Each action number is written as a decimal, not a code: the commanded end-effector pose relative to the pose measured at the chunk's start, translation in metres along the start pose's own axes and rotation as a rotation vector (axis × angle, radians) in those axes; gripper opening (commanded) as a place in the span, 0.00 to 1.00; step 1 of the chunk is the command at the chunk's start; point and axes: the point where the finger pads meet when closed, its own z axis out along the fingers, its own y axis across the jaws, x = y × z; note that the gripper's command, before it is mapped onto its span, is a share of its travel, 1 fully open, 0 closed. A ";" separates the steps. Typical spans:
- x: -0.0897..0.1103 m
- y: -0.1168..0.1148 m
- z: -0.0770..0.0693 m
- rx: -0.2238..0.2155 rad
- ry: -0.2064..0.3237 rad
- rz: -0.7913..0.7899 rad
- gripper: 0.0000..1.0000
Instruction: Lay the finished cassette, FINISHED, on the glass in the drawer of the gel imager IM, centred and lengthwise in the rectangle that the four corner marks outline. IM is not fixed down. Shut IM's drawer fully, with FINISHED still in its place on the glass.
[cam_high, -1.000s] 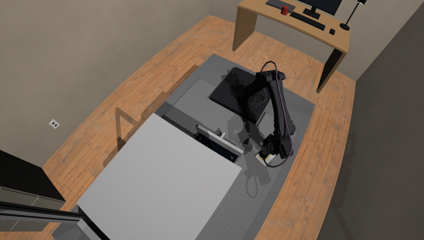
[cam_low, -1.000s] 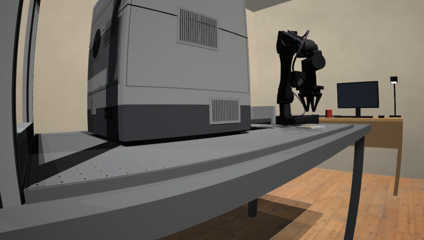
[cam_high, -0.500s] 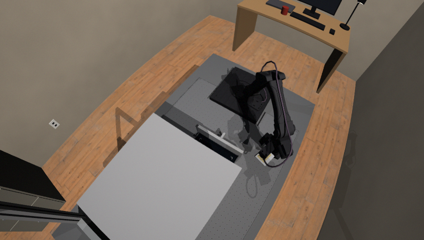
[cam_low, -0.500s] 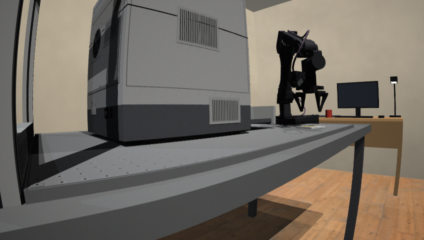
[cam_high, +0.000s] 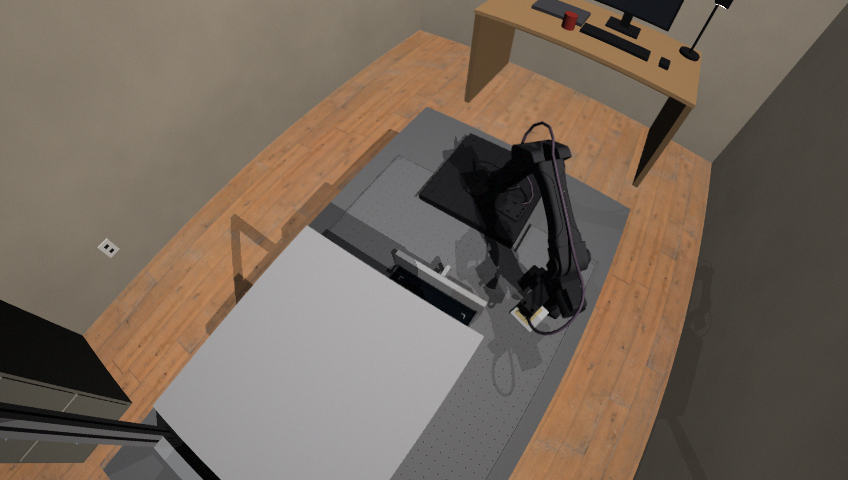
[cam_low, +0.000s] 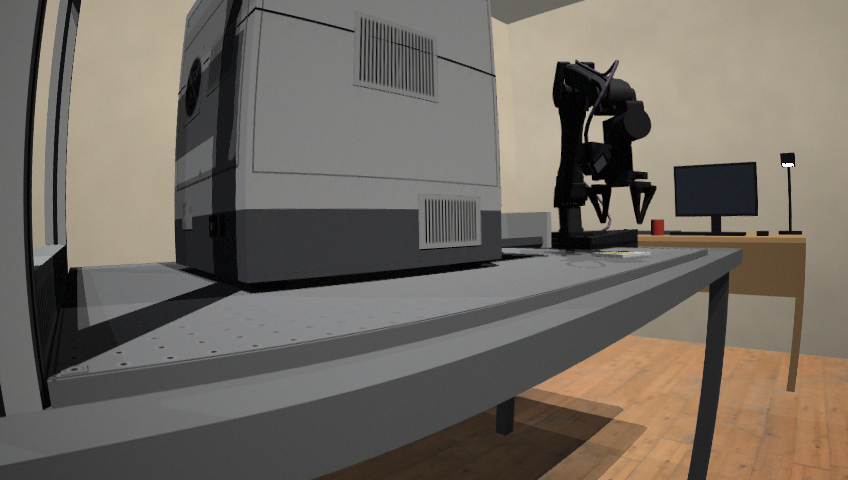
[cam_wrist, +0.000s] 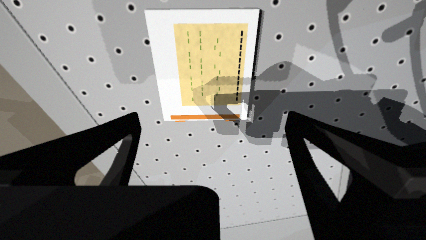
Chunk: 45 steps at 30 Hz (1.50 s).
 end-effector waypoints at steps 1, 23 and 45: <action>-0.007 0.011 -0.024 -0.050 -0.045 0.005 1.00; -0.007 0.011 -0.024 -0.050 -0.045 0.005 1.00; -0.009 0.008 0.010 -0.025 -0.032 -0.001 1.00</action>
